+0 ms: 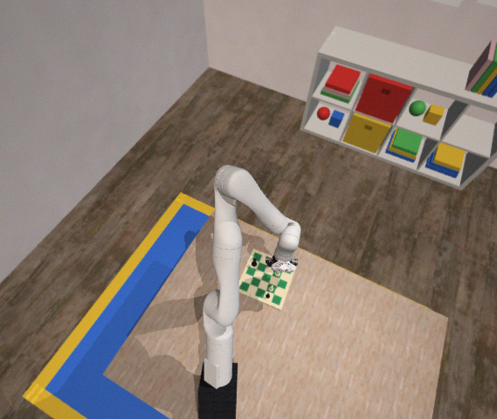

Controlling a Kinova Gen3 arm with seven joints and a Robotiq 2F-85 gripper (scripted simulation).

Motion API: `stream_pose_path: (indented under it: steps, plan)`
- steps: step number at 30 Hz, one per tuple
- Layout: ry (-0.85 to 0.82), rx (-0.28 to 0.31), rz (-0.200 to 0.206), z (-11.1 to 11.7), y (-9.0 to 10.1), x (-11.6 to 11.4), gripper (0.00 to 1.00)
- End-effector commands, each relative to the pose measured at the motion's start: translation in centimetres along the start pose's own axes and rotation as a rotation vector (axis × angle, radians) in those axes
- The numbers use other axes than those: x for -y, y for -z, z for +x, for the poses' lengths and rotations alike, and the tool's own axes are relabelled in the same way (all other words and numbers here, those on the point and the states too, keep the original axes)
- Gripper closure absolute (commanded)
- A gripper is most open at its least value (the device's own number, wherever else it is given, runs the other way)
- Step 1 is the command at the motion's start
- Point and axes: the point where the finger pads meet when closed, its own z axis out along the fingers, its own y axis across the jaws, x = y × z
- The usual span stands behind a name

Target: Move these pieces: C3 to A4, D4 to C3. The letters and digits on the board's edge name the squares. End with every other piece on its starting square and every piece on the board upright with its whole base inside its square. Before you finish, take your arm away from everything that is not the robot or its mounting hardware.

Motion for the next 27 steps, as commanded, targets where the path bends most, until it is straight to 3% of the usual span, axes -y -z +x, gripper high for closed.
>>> stream_pose_path:
  steps: [1, 18, 27]
  plan:
    - [0.000, 0.001, 0.001, 0.0, 0.0, 0.0, 0.59]
    - [0.000, 0.001, 0.001, 0.0, -0.1, 0.0, 0.59]
    - [0.000, 0.001, 0.001, 0.0, -1.7, 0.0, 0.59]
